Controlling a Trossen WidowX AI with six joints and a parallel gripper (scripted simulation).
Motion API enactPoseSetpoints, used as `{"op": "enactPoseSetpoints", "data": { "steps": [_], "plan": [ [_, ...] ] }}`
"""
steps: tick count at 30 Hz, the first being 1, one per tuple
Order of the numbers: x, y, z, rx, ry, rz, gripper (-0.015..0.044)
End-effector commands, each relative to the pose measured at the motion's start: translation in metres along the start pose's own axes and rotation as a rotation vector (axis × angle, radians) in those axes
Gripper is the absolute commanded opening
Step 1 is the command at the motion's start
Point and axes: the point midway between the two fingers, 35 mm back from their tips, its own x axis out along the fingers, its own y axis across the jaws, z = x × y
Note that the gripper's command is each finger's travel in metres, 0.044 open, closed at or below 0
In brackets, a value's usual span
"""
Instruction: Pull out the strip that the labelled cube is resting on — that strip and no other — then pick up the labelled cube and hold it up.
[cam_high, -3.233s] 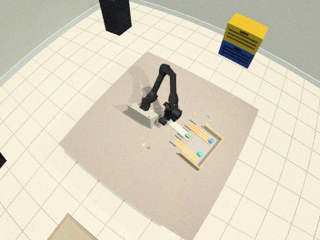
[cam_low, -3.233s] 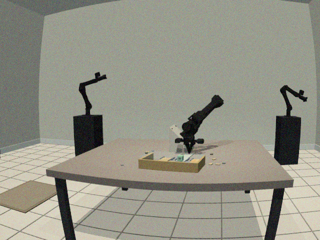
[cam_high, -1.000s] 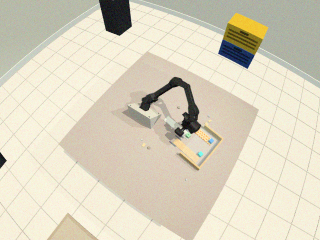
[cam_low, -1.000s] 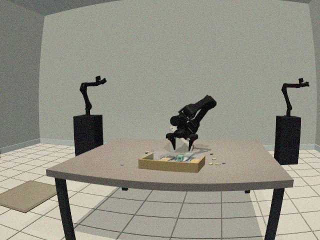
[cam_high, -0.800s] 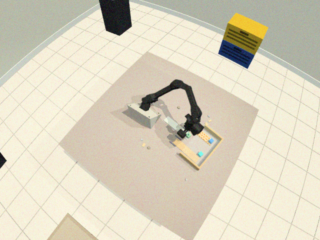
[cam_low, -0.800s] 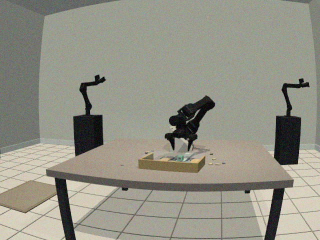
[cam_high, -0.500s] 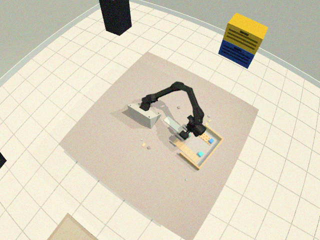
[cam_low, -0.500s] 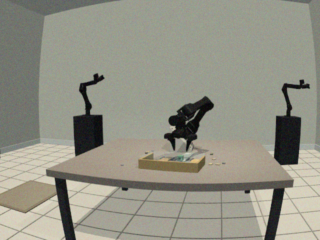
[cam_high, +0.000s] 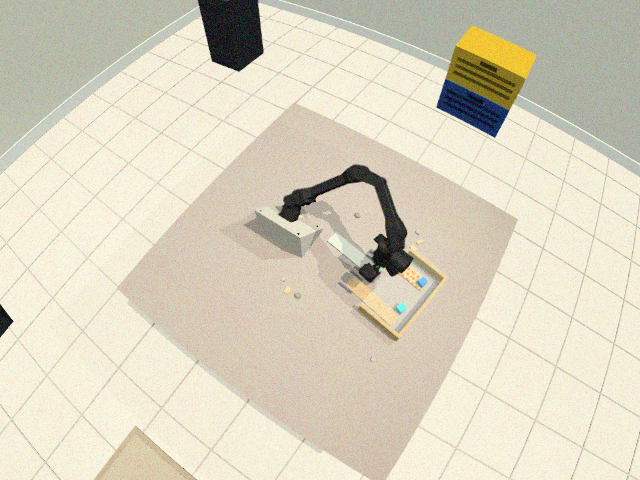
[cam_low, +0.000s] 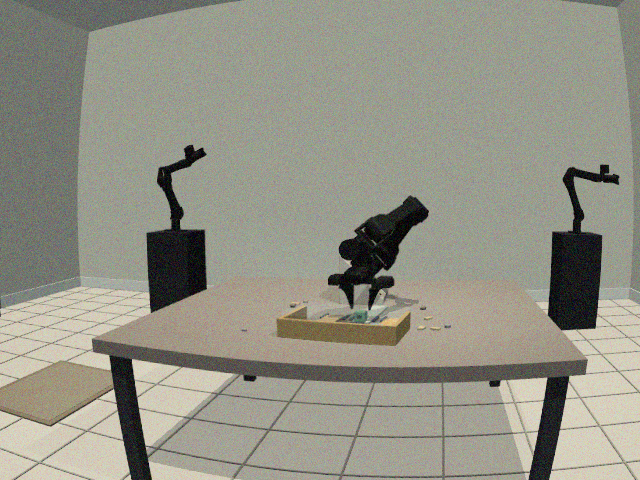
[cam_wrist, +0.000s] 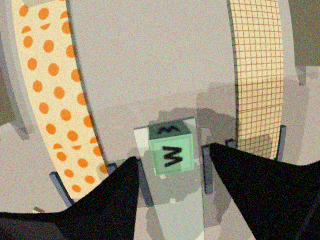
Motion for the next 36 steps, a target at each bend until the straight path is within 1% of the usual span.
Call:
{"op": "enactPoseSetpoints", "data": {
  "steps": [1, 18, 22, 28, 32, 36],
  "plan": [
    [0.007, 0.000, -0.001, 0.010, 0.003, 0.004, 0.0250],
    [0.030, 0.000, -0.003, 0.010, 0.004, 0.006, 0.0250],
    [0.028, 0.001, -0.002, 0.000, 0.002, 0.002, 0.0145],
    [0.028, 0.001, -0.002, 0.000, 0.002, 0.002, 0.0105],
    [0.026, 0.000, -0.004, 0.000, 0.002, 0.002, 0.0000],
    [0.013, -0.005, -0.019, 0.004, 0.003, 0.001, 0.0000]
  ]
}}
